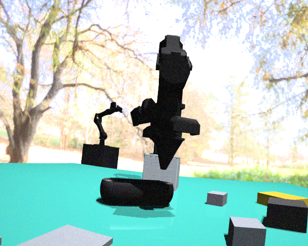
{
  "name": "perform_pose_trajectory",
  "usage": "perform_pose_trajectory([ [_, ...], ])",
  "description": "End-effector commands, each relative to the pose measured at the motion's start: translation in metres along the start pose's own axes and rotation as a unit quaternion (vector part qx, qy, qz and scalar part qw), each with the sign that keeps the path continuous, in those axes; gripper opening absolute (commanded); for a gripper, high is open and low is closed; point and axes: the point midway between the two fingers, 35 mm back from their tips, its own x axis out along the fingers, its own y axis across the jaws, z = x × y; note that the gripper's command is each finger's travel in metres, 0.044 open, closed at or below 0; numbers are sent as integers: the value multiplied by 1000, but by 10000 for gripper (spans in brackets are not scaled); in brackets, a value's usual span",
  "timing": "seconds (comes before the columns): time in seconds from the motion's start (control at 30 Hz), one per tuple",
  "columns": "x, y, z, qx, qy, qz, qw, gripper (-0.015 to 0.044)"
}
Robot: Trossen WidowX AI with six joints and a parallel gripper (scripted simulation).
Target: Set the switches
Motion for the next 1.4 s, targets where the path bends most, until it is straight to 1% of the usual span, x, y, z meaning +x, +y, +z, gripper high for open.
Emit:
perform_pose_trajectory([
  [0.0,7,-2,-1,-3,4,-2,1000,0],
  [0.73,39,-3,-1,-2,7,-2,1000,0],
  [1.37,39,-3,-1,-2,7,-2,1000,0],
])
